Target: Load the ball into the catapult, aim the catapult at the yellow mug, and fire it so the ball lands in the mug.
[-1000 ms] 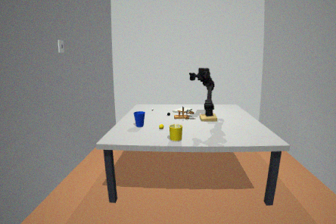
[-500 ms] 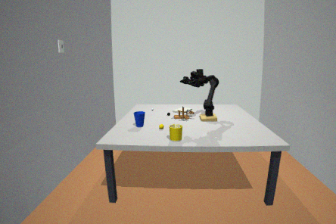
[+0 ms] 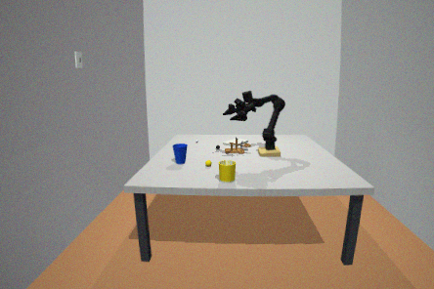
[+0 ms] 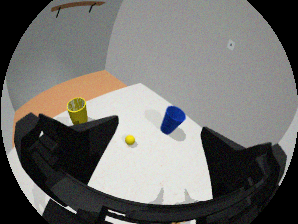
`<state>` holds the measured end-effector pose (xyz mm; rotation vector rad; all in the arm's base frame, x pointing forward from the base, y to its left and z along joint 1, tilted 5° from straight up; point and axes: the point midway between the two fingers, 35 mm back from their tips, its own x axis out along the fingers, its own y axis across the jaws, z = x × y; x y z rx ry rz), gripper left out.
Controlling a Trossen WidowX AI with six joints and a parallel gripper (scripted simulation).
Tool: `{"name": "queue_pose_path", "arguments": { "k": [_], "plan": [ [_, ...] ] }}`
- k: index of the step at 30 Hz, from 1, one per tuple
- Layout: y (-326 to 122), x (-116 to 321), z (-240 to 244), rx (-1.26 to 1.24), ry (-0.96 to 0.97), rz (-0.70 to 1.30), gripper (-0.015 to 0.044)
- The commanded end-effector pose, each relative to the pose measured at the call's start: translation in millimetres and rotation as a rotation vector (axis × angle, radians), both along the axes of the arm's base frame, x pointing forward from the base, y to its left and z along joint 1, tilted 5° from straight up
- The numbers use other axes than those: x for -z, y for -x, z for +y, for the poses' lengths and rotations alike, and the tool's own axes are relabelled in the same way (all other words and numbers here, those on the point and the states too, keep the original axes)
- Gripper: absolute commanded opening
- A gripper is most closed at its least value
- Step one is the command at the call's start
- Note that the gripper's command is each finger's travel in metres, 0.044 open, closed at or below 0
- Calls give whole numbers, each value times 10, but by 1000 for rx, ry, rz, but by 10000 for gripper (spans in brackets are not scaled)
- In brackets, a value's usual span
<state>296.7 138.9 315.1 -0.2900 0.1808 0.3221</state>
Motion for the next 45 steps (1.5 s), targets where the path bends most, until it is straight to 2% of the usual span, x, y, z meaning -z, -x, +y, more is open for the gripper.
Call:
{"name": "queue_pose_path", "arguments": {
  "k": [1,12,22,37,45],
  "plan": [
    [-105,104,-126,34,39,60,440],
    [-316,603,-659,169,129,349,440],
    [-291,1020,-1208,294,143,645,440],
    [33,1433,-1914,464,31,1088,440],
    [200,1525,-2099,514,-54,1263,440]
  ]
}}
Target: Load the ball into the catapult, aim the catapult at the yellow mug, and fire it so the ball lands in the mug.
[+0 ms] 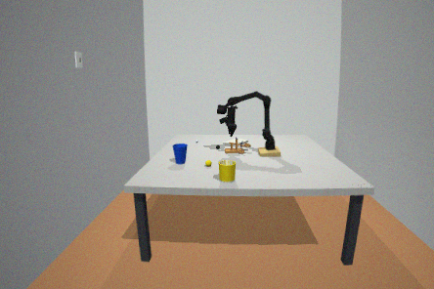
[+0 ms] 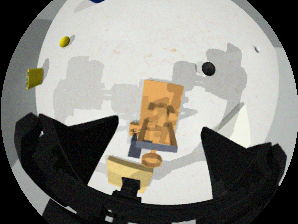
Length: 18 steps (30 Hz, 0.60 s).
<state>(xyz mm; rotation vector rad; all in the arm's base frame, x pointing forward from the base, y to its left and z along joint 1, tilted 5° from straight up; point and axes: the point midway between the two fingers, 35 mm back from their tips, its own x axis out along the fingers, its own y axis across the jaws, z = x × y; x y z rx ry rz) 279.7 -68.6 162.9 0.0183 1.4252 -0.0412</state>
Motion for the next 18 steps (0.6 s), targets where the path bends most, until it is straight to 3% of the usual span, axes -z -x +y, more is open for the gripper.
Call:
{"name": "queue_pose_path", "arguments": {
  "k": [1,8,18],
  "plan": [
    [30,3,-24,28,-26,36,440],
    [-20,452,-22,28,-26,36,440],
    [-35,540,-24,28,-26,36,440]
  ]
}}
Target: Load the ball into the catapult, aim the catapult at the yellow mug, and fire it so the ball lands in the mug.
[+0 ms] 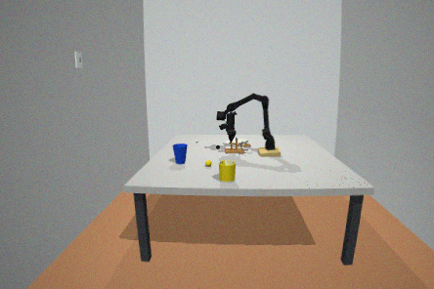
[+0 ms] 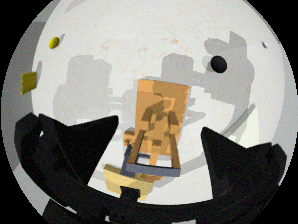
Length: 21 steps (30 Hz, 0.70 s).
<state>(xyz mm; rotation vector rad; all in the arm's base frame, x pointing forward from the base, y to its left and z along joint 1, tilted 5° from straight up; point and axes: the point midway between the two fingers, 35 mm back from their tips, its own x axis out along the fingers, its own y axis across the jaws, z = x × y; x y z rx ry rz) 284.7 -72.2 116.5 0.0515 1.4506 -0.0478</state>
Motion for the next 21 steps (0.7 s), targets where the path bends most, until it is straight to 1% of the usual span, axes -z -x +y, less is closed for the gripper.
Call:
{"name": "queue_pose_path", "arguments": {
  "k": [1,21],
  "plan": [
    [12,93,11,3,-7,10,440],
    [-26,417,6,3,-7,10,440]
  ]
}}
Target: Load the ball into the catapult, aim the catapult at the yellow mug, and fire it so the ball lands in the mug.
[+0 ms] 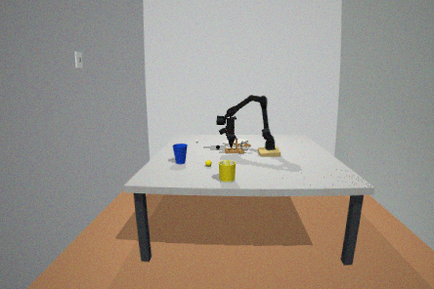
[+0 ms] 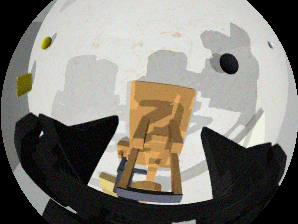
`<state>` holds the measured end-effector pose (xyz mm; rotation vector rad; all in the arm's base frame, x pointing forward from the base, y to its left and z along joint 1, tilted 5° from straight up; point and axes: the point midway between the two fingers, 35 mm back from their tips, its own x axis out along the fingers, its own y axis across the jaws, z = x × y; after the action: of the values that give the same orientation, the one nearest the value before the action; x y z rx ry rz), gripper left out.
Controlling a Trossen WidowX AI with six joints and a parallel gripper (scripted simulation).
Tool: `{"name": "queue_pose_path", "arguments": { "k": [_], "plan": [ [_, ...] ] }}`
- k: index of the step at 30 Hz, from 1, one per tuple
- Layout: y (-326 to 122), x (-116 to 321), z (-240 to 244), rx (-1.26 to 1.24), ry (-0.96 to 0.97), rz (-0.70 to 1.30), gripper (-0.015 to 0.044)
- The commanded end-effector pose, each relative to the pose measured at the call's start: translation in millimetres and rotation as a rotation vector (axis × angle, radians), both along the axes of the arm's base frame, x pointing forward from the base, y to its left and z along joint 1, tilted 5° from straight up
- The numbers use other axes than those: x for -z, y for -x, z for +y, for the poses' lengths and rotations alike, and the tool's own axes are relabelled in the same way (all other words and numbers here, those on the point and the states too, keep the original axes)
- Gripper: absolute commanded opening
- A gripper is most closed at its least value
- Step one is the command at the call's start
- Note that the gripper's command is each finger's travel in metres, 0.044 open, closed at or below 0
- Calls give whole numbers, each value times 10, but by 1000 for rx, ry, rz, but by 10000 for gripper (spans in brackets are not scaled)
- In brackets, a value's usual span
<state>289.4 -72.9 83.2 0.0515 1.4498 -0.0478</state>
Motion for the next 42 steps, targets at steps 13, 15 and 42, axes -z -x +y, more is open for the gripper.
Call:
{"name": "queue_pose_path", "arguments": {
  "k": [13,15,42],
  "plan": [
    [17,203,14,3,-7,11,440],
    [-2,171,2,0,-1,5,387],
    [-17,-323,262,-81,1,8,0]
  ]
}}
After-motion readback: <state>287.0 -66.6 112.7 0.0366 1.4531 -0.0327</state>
